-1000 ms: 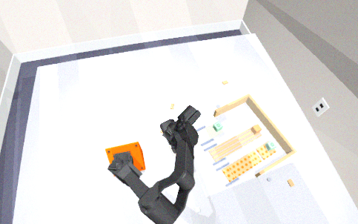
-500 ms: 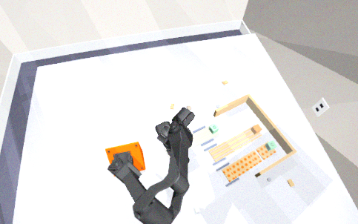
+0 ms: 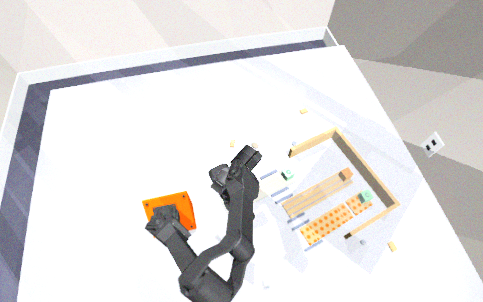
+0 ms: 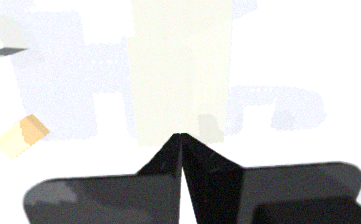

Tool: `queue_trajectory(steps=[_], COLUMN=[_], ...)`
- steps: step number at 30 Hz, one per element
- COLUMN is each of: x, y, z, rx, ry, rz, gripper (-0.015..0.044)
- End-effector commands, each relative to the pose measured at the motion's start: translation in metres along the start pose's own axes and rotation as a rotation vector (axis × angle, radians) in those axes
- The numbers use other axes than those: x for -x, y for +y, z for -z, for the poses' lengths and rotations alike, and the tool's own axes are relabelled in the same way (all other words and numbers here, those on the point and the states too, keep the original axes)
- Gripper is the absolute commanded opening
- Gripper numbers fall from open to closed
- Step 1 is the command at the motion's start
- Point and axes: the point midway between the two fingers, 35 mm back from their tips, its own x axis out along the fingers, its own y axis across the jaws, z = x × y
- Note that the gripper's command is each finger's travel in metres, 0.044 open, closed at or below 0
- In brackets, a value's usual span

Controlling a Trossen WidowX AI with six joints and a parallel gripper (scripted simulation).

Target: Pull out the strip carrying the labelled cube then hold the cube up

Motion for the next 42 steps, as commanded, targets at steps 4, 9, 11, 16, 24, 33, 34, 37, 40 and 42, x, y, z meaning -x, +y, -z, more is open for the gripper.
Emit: queue_trajectory(steps=[4,9,11,16,24,33,34,37,40,42], x=[-0.004,-0.004,-0.004,0.02,0.041,0.044,0.045,0.046,0.047,0.048], y=[0.0,0.0,0.0,0.001,0.0,0.002,0.003,0.003,0.004,0.004], z=[0.009,0.009,0.009,-0.002,-0.015,-0.054,-0.059,-0.071,-0.084,-0.093], rx=[0.007,0.007,0.007,0.004,0.057,0.097,0.096,0.096,0.096,0.095], ry=[0.028,0.028,0.028,0.013,0.027,0.026,0.026,0.025,0.025,0.024], rz=[-0.003,-0.003,-0.003,-0.005,-0.006,-0.007,-0.007,-0.007,-0.007,-0.007], gripper=[0.0,0.0,0.0,0.0,0.0079,0.0315,0.0341,0.042,0.044,0.044])
